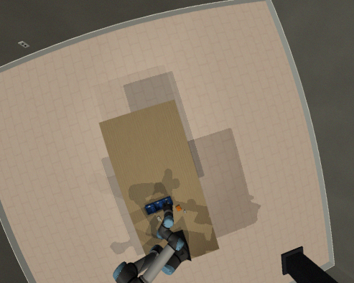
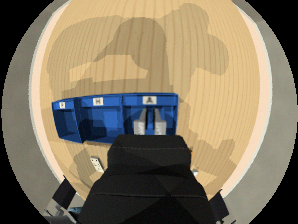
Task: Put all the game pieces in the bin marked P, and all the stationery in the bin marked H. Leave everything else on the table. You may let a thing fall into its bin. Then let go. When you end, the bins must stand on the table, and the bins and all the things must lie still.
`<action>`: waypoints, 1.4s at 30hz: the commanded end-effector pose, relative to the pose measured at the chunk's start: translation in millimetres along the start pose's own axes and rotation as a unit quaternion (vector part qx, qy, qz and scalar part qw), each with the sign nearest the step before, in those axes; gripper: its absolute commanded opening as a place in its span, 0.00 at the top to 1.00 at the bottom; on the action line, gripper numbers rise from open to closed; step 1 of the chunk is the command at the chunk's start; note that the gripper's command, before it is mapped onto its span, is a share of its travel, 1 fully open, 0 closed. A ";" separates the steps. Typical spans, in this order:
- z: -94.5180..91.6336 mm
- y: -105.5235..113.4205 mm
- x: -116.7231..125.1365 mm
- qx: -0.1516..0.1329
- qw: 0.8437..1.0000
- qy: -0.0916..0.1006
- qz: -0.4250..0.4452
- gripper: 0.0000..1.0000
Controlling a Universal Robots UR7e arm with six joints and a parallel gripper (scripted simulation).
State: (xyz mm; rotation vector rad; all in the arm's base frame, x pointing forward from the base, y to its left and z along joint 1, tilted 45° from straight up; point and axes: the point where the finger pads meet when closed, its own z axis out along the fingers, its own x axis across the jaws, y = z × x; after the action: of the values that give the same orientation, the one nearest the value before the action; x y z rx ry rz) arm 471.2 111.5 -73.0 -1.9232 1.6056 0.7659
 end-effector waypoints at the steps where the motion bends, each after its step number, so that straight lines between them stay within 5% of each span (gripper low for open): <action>1: -0.4 -0.4 0.2 0.001 1.000 0.000 0.000 0.69; 42: -9.7 -0.4 0.2 0.001 1.000 0.000 0.000 0.69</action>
State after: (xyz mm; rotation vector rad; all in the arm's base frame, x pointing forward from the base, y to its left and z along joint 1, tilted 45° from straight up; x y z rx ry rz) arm 471.4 109.1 -70.5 -1.9231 1.6057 0.7662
